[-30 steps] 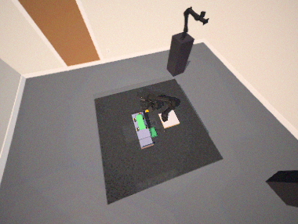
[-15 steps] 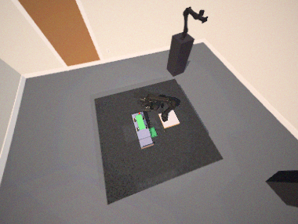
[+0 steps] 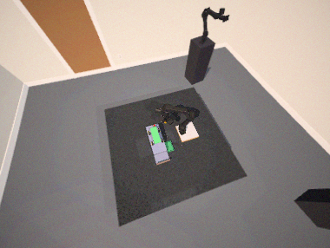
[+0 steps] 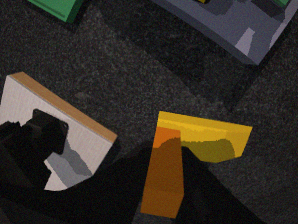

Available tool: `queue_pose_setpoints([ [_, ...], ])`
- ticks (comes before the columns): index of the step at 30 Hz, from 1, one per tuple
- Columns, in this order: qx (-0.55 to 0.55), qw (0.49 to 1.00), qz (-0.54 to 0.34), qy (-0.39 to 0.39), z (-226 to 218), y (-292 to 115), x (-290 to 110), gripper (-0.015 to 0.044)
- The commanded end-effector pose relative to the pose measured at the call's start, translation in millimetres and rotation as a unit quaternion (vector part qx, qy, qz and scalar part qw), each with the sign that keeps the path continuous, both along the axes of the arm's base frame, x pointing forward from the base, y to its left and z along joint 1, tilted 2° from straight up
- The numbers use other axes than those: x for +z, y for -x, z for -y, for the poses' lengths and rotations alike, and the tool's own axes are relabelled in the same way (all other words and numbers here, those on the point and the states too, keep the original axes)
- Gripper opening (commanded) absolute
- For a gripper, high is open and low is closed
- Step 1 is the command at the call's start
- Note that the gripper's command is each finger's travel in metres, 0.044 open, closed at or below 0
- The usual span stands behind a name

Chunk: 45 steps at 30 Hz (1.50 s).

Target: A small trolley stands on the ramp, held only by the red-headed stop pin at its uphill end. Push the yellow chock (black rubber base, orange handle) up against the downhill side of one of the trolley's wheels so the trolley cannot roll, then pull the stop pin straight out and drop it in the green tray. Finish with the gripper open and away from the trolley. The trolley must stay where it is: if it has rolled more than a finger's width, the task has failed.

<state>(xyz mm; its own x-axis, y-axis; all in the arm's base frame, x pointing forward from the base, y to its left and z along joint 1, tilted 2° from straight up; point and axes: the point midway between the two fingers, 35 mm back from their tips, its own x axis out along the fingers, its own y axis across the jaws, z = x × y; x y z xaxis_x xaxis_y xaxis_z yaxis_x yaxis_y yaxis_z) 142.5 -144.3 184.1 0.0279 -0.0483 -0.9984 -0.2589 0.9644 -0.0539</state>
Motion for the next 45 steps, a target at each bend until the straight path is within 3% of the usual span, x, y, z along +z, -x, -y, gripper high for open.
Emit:
queue_pose_setpoints([
  [1, -0.065, 0.998, 0.001, -0.002, 0.1, 0.6, 0.2, 0.0000],
  [10, -0.207, 0.978, 0.008, -0.005, 0.1, 0.6, 0.2, 0.0000],
  [19, -0.211, 0.978, 0.009, -0.006, -3.5, -1.3, -0.2, 0.0000],
  [45, -0.215, 0.977, 0.010, -0.010, -75.6, -41.6, -5.2, 0.0000],
])
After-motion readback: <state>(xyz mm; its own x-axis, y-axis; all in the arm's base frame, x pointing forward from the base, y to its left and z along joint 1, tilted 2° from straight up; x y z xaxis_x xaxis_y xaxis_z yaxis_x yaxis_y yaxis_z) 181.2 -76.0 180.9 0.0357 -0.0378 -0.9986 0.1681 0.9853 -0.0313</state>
